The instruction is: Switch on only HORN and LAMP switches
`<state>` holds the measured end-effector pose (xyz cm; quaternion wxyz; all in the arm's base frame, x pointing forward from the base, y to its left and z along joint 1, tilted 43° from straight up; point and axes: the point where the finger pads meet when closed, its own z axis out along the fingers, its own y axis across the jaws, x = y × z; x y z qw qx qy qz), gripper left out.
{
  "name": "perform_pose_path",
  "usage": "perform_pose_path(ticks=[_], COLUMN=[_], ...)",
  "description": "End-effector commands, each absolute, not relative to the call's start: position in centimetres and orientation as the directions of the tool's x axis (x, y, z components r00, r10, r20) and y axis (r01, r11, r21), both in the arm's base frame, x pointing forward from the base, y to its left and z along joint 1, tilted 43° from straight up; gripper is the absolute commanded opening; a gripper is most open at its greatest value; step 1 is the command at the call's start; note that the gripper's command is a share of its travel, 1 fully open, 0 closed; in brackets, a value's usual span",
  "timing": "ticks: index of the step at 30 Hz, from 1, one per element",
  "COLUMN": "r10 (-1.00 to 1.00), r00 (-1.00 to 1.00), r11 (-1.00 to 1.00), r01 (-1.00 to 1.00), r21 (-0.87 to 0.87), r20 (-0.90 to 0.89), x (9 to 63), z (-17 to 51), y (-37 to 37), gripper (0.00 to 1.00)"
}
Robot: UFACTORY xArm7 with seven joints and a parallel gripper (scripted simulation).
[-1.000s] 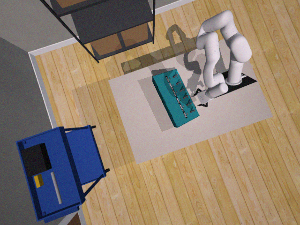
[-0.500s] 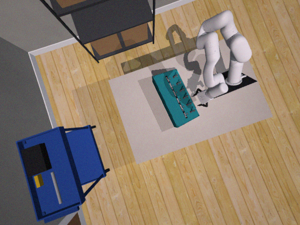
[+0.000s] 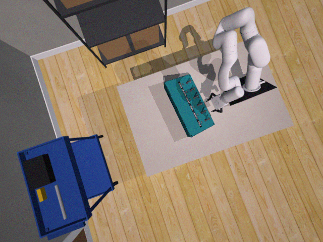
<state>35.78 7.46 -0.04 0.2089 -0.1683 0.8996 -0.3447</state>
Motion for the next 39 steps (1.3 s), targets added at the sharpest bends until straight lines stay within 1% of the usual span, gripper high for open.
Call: perform_pose_path(ticks=[1,14,39], r10=[-0.449,-0.449,-0.449], r00=[-0.854,-0.854,-0.854], r11=[0.708,0.708,0.708], r01=[-0.162,-0.162,-0.162], r21=[-0.687,-0.687,-0.687], r20=[-0.262,-0.262,-0.262], x=[36.0,36.6,36.6], z=[1.0,3.4,3.6], y=[6.7,4.2,4.0], gripper=[1.00,1.00,1.00])
